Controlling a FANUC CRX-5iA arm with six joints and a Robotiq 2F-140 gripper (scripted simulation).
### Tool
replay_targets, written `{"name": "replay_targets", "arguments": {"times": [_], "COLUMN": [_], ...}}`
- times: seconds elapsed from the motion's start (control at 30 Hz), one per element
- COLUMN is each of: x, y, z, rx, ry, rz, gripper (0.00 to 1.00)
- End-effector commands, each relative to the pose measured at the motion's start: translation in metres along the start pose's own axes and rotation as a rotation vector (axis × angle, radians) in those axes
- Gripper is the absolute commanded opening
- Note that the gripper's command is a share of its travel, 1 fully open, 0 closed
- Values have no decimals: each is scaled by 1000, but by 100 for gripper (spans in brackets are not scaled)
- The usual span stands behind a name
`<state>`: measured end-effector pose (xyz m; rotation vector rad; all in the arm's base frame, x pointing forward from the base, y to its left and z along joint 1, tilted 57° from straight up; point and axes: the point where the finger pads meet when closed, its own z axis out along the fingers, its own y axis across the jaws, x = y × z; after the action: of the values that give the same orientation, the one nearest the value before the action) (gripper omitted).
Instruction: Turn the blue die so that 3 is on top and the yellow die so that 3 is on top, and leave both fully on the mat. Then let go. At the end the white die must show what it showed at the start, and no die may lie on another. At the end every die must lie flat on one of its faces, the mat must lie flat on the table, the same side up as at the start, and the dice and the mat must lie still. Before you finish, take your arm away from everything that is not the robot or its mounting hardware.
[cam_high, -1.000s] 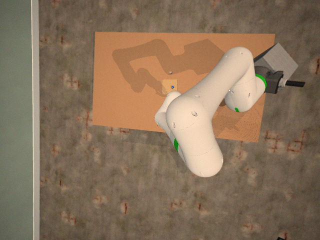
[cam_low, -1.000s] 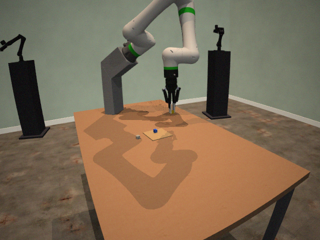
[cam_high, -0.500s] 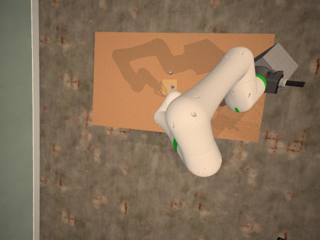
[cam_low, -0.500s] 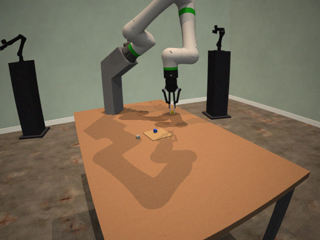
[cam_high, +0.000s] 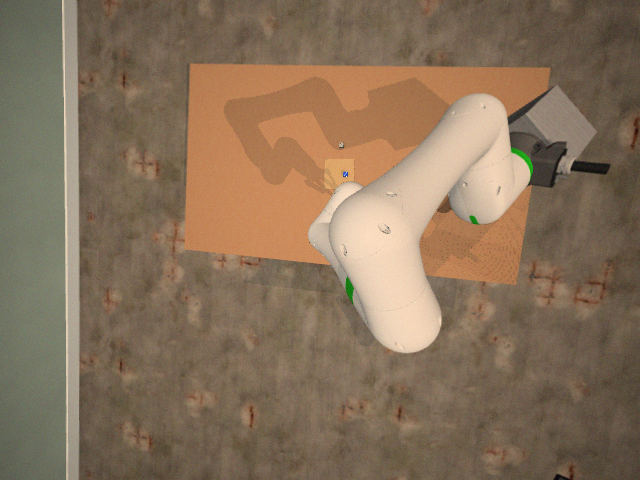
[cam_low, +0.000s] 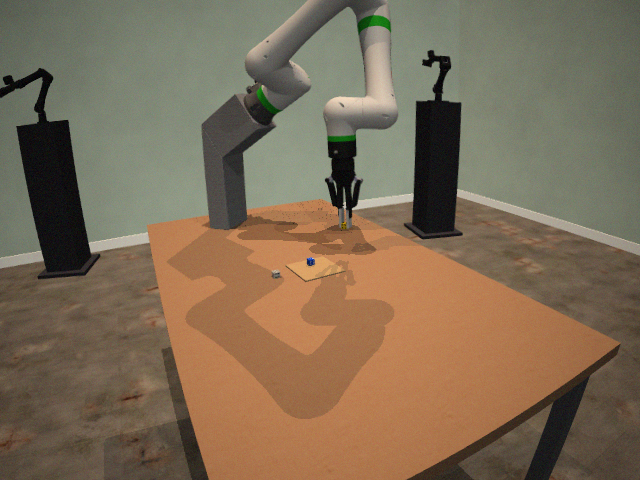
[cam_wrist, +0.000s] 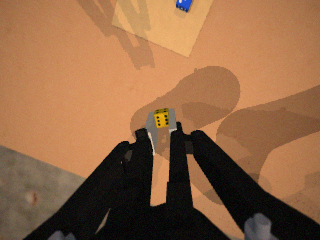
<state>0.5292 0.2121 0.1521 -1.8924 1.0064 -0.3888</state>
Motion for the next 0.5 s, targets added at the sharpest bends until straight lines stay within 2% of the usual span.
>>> {"name": "replay_targets", "arguments": {"times": [0.0,0.23,0.47], "x": [-1,-1,0], "y": [-1,-1,3], "z": [1,2,3], "rx": [-31,-29,-38], "ry": [20,22,4], "rz": [171,298,306], "gripper": [9,9,9]}}
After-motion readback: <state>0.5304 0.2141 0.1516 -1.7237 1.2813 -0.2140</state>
